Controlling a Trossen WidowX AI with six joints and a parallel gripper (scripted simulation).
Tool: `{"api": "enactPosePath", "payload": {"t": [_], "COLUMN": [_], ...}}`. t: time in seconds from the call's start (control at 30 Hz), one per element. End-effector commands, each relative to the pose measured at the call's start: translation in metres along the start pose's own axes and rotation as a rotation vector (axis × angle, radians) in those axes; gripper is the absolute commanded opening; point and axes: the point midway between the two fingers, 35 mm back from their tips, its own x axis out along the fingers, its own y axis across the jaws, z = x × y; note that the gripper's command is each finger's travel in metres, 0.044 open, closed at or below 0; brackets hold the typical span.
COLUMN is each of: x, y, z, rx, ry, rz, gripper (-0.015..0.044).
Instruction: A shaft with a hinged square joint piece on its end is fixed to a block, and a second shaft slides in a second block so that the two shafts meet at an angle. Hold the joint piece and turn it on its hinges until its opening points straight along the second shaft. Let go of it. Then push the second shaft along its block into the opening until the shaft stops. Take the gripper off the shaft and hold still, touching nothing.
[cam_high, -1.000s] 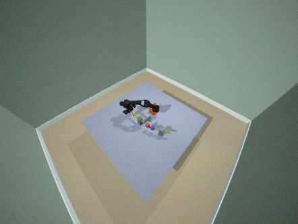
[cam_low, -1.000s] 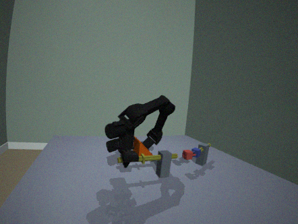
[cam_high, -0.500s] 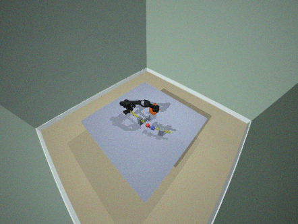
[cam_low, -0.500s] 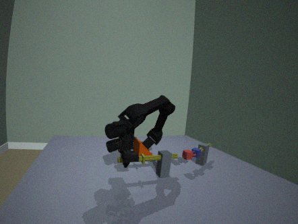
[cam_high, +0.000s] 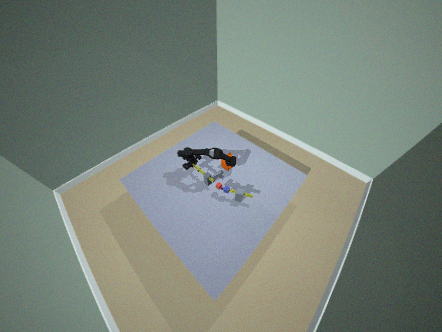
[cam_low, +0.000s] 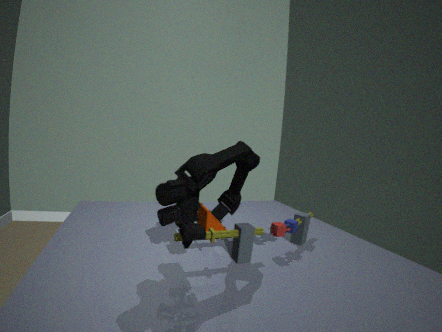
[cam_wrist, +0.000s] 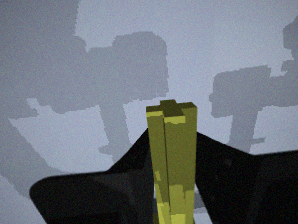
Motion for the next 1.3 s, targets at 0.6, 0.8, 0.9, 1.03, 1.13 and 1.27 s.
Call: {"api": "enactPosePath", "payload": {"t": [0.6, 0.8, 0.9, 1.03, 1.13, 1.27], "x": [0.000, 0.000, 0.000, 0.001, 0.001, 0.001], "y": [0.000, 0.000, 0.000, 0.000, 0.000, 0.000], "z": [0.000, -0.001, -0.005, -0.011, -0.015, -0.022], "rx": [0.000, 0.000, 0.001, 0.002, 0.002, 0.003], "ry": [0.000, 0.000, 0.000, 0.001, 0.002, 0.002], "rz": [0.000, 0.007, 0.023, 0.045, 0.056, 0.064], "gripper": [0.0020, 0.0000, 0.0000, 0.0000, 0.0000, 0.0000]}}
